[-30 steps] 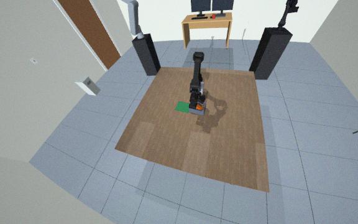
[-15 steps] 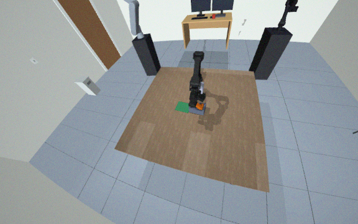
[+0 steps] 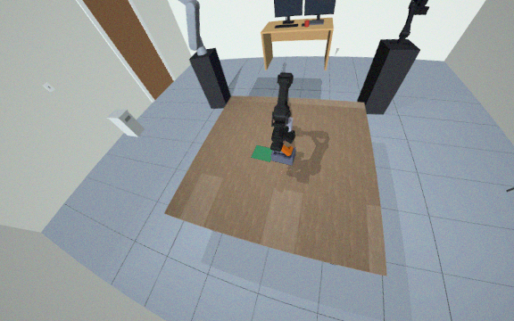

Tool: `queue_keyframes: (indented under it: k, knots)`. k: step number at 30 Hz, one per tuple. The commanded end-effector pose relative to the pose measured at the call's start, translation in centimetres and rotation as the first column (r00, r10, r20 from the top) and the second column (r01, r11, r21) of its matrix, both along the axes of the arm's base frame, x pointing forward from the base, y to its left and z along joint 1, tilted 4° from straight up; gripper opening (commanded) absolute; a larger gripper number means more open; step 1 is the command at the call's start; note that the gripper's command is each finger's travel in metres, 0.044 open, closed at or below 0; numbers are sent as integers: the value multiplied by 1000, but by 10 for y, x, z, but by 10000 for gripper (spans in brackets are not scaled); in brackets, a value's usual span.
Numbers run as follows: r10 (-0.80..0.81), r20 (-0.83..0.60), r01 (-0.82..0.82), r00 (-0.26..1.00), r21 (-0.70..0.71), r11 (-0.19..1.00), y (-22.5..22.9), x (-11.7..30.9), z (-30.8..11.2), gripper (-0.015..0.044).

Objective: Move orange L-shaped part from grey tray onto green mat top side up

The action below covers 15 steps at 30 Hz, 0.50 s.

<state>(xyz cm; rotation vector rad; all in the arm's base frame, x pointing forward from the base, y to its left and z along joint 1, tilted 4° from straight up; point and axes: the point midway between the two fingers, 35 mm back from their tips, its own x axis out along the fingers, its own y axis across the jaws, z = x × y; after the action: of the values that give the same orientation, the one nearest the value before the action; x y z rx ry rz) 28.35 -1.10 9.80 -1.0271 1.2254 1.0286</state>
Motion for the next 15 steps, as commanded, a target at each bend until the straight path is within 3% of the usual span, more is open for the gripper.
queue_keyframes:
  k: [1,15]
  knots:
    - [3,12,-3,1000,4,1000,0,1,9,0]
    - [3,11,-3,1000,3,1000,-7,-2,13,0]
